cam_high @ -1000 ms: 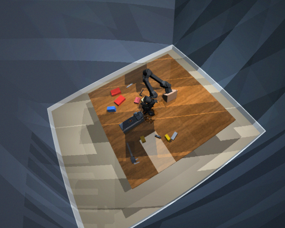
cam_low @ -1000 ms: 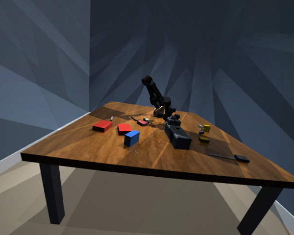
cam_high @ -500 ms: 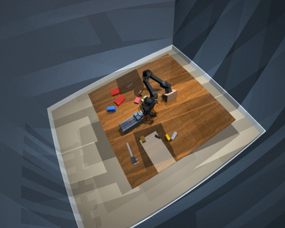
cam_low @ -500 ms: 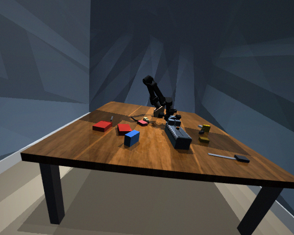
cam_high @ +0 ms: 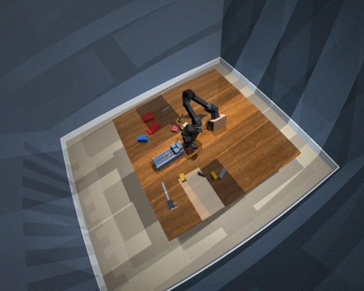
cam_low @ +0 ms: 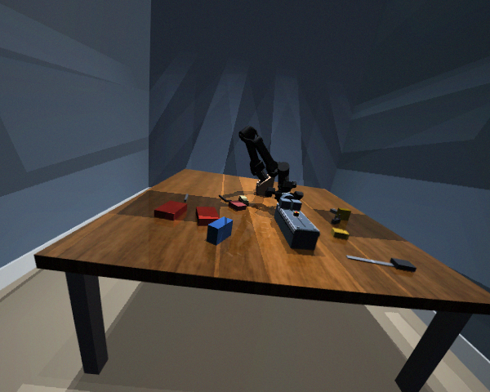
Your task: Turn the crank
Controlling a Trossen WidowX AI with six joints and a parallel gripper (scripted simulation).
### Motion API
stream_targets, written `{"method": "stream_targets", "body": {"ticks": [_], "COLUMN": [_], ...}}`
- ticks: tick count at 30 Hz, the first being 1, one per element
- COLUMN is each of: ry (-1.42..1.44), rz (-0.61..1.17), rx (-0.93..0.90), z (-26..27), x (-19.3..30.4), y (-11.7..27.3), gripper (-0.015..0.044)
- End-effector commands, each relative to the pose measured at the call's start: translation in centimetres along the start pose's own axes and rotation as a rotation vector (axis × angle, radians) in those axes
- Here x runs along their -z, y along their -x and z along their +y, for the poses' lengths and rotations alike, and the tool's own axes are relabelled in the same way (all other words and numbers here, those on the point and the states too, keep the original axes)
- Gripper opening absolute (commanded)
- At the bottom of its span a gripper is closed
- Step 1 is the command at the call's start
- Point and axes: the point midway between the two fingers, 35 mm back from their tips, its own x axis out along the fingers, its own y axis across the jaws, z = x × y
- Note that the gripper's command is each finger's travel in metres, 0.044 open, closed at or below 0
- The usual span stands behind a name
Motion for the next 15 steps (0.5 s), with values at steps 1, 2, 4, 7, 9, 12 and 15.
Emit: {"method": "stream_targets", "body": {"ticks": [1,2,4,7,9,12,15], "ry": [0.010,0.010,0.010,0.010,0.010,0.009,0.009], "rz": [-0.006,-0.006,-0.006,-0.007,-0.007,-0.007,-0.007], "rx": [-0.021,-0.021,-0.021,-0.021,-0.021,-0.021,-0.021], "z": [0.90,0.94,1.02,1.13,1.20,1.31,1.42], "x": [-0.16,-0.18,-0.22,-0.29,-0.33,-0.41,-0.48], "y": [0.21,0.23,0.28,0.35,0.40,0.47,0.56], "gripper": [0.0000,0.0000,0.0000,0.0000,0.0000,0.0000,0.0000]}}
